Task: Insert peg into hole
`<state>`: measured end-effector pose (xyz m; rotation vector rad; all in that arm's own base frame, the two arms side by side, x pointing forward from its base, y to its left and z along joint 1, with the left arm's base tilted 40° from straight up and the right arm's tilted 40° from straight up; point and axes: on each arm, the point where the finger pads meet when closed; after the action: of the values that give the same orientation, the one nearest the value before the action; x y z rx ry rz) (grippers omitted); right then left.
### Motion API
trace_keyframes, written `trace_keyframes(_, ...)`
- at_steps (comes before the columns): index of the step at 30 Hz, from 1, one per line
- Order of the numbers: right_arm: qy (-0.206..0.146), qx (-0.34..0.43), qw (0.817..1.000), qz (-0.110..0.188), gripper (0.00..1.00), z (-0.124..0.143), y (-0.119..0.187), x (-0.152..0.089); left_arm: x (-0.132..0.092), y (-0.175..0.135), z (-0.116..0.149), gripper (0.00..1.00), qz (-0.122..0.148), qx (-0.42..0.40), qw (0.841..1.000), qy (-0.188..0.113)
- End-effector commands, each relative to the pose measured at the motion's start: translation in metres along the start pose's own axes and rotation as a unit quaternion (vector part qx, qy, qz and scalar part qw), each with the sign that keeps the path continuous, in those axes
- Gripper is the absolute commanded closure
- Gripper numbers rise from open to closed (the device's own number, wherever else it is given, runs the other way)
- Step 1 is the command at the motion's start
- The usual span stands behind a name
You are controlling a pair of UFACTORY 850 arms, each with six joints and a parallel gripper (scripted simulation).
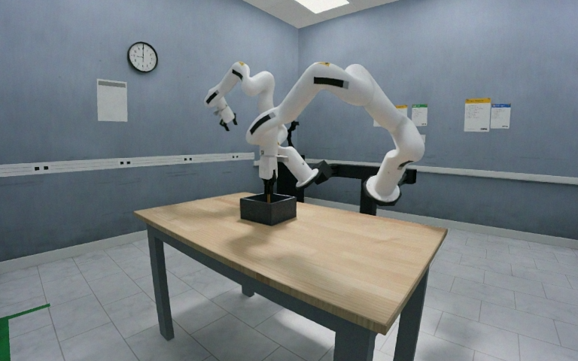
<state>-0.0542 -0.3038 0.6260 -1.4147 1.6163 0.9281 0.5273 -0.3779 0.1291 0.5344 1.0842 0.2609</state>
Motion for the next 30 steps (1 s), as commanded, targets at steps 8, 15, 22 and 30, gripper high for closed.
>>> trace_keyframes(8,0.001,0.000,1.000,0.000,0.00,-0.0004,0.0001,-0.0009,0.0012,-0.0003,0.0006,1.00,0.000,0.000,1.000,-0.001)
trace_keyframes(15,0.001,0.000,1.000,0.000,0.00,-0.0004,0.0001,-0.0009,0.0035,-0.0003,0.0006,1.00,0.000,0.000,1.000,-0.001)
trace_keyframes(22,0.001,0.000,1.000,0.000,0.00,-0.0004,0.0001,-0.0009,0.0064,-0.0003,0.0006,1.00,0.000,0.000,1.000,-0.001)
trace_keyframes(30,0.001,0.000,1.000,0.000,0.00,-0.0004,0.0001,-0.0009,0.0089,-0.0003,0.0006,1.00,0.000,0.000,1.000,-0.001)
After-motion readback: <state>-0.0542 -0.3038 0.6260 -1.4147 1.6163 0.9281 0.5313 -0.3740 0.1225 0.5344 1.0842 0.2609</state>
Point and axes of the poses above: on each arm, the point where the finger pads meet when closed, its own x axis out along the fingers, its own y axis across the jaws, z = x × y, and after that the axes turned 4 degrees about -x, right-handed
